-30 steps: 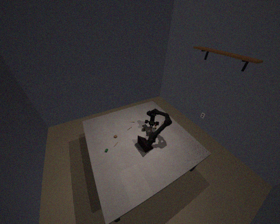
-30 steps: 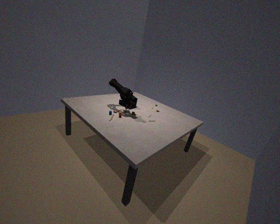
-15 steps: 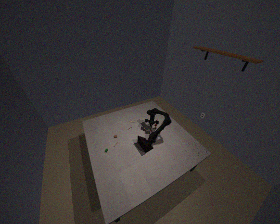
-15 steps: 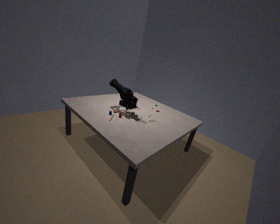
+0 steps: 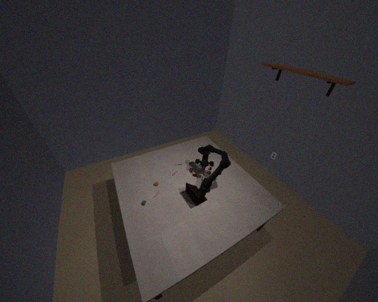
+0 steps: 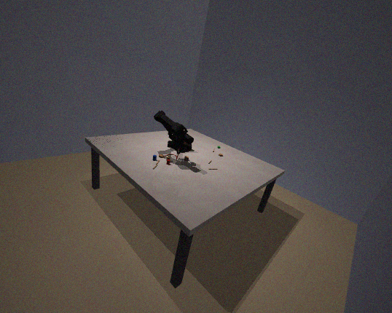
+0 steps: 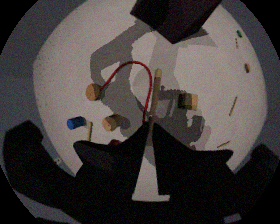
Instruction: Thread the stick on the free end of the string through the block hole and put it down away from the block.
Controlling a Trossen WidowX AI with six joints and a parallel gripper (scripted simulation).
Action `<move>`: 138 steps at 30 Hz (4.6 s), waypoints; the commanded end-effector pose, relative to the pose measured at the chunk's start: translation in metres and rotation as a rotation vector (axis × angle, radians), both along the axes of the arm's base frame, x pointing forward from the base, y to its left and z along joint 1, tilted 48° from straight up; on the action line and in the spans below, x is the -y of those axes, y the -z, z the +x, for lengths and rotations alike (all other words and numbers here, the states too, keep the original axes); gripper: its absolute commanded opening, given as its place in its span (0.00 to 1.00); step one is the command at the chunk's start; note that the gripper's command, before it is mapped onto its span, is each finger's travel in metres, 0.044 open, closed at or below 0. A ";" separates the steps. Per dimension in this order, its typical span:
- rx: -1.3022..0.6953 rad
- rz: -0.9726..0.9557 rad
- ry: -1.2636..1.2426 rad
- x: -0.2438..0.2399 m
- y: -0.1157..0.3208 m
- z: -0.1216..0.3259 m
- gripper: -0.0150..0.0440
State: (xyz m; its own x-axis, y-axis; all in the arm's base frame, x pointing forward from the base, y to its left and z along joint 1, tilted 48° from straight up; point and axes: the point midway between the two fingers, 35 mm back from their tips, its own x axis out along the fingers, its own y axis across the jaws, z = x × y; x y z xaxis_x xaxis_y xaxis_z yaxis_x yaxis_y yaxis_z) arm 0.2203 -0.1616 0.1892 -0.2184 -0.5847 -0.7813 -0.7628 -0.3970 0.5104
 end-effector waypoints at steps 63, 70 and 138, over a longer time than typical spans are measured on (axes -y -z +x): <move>0.051 -0.097 -0.079 0.037 -0.035 0.069 0.25; 0.056 -0.108 -0.087 0.041 -0.039 0.076 0.25; 0.091 -0.201 -0.140 0.072 -0.050 0.131 0.25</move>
